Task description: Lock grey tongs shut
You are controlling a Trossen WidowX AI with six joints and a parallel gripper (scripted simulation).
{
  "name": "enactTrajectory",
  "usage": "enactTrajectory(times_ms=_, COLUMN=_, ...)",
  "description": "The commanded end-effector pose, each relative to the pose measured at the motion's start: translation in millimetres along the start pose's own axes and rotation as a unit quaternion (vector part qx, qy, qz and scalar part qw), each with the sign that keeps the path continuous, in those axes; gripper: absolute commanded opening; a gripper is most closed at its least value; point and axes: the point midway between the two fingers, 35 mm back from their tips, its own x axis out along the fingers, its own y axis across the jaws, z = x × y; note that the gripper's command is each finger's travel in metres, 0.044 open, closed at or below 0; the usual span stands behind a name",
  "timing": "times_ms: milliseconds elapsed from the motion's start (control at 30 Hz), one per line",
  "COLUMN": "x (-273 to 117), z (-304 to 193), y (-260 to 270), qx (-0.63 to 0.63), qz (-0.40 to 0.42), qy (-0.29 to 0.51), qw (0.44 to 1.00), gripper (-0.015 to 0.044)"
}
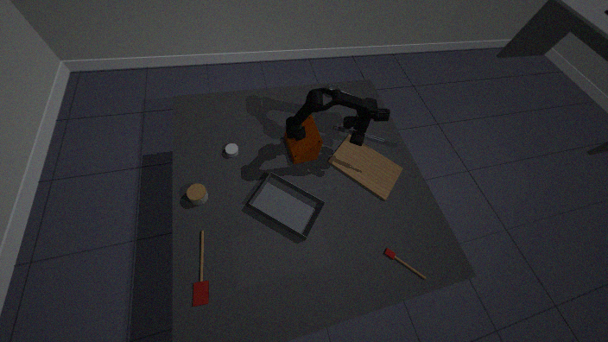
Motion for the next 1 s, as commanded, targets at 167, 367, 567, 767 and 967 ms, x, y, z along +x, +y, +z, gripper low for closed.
enactTrajectory(times_ms=167, x=2.2, z=-2.1, y=-3.1, qx=-0.005, qz=0.001, qy=0.076, qw=0.997, gripper=-0.0150)
enactTrajectory(times_ms=367, x=5.3, z=-1.6, y=-5.3, qx=-0.005, qz=0.001, qy=0.124, qw=0.992, gripper=-0.0150)
enactTrajectory(times_ms=567, x=7.3, z=-0.2, y=-6.7, qx=-0.006, qz=0.001, qy=0.171, qw=0.985, gripper=-0.0150)
enactTrajectory(times_ms=767, x=8.4, z=2.5, y=-7.1, qx=-0.008, qz=0.002, qy=0.217, qw=0.976, gripper=-0.0150)
enactTrajectory(times_ms=967, x=8.5, z=6.5, y=-6.4, qx=-0.006, qz=0.002, qy=0.262, qw=0.965, gripper=-0.0150)
